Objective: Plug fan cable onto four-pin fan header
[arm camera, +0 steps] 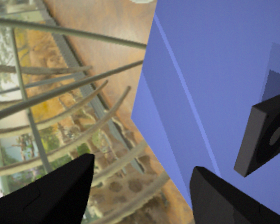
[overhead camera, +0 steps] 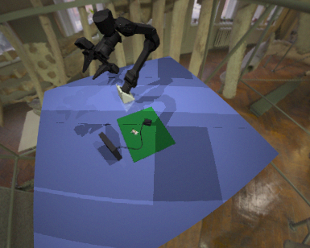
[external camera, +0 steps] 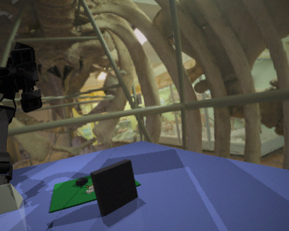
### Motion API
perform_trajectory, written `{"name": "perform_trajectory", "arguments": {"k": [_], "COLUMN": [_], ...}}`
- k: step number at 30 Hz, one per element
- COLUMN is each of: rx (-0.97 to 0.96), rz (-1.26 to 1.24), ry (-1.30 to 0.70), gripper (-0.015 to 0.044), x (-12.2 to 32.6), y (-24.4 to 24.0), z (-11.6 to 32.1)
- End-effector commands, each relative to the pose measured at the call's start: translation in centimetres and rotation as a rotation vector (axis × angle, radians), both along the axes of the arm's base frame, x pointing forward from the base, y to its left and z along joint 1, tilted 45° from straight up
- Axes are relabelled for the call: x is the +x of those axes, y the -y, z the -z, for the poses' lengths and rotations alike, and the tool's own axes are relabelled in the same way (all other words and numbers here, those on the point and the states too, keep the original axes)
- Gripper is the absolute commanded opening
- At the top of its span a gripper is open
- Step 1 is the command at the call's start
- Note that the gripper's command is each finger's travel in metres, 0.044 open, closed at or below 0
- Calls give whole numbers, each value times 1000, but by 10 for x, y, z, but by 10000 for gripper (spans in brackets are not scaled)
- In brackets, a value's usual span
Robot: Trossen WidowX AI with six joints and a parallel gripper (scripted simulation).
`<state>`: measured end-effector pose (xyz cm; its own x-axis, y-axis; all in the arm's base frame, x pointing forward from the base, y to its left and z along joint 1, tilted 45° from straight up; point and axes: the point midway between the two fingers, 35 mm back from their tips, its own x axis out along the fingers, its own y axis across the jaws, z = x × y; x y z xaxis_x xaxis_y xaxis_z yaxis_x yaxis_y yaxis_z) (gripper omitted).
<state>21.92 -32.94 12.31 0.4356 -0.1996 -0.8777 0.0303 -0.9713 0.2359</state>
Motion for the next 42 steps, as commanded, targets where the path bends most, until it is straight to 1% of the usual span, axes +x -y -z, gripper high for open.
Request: {"name": "perform_trajectory", "arguments": {"k": [1, 5, 9, 15, 17, 25, 31, 42], "rx": [173, 334, 502, 791, 857, 866, 867, 866], "rz": [-224, -409, -577, -798, -837, -842, -842, -842], "ry": [10, 18, 24, 21, 18, 17, 18, 18], "gripper": [210, 210, 210, 210, 210, 210, 210, 210], "x": [39, 63, 78, 83, 81, 81, 81, 81], "y": [-60, -118, -179, -276, -297, -299, -320, -328], "z": [29, 48, 62, 72, 73, 73, 95, 103]}}
